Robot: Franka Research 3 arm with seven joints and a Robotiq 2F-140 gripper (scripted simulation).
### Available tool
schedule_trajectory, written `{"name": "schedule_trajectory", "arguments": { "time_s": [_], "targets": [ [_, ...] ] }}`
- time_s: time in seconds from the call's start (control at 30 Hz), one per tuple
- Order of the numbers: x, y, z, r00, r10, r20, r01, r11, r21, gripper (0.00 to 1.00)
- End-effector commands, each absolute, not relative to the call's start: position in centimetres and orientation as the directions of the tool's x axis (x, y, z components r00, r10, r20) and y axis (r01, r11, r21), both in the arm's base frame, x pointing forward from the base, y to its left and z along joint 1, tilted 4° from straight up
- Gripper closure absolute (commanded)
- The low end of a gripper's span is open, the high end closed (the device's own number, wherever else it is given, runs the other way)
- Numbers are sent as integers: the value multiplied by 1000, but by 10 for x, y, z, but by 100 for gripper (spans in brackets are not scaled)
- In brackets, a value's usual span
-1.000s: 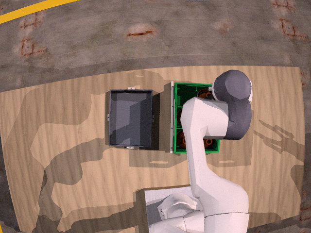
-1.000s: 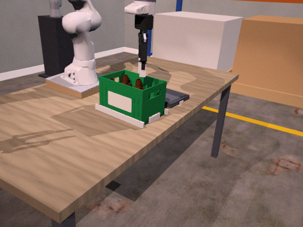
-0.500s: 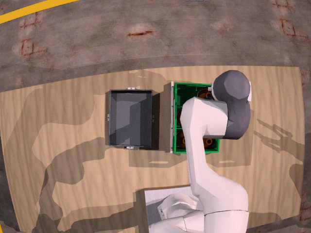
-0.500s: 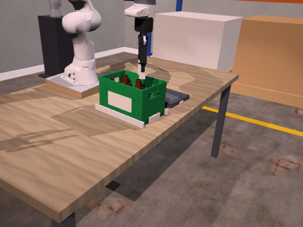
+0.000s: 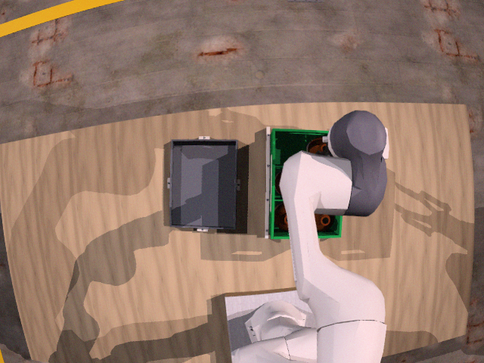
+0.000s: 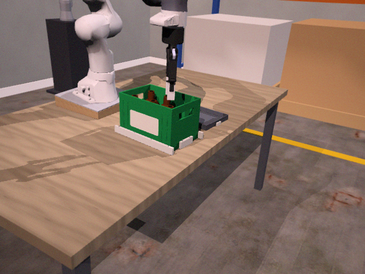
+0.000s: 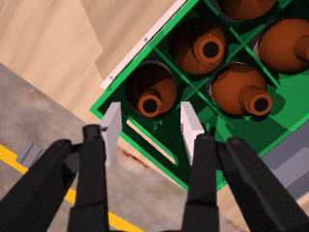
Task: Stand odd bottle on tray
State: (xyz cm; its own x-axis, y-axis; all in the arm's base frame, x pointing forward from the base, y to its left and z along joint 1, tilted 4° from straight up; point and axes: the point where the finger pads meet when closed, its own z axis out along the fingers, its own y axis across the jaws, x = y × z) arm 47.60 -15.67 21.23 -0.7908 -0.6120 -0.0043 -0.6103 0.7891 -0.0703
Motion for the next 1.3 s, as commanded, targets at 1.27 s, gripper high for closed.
{"name": "schedule_trajectory", "arguments": {
  "time_s": [1.27],
  "targets": [
    [480,-157,196,-787,-617,-13,-615,785,-74,56]
  ]
}}
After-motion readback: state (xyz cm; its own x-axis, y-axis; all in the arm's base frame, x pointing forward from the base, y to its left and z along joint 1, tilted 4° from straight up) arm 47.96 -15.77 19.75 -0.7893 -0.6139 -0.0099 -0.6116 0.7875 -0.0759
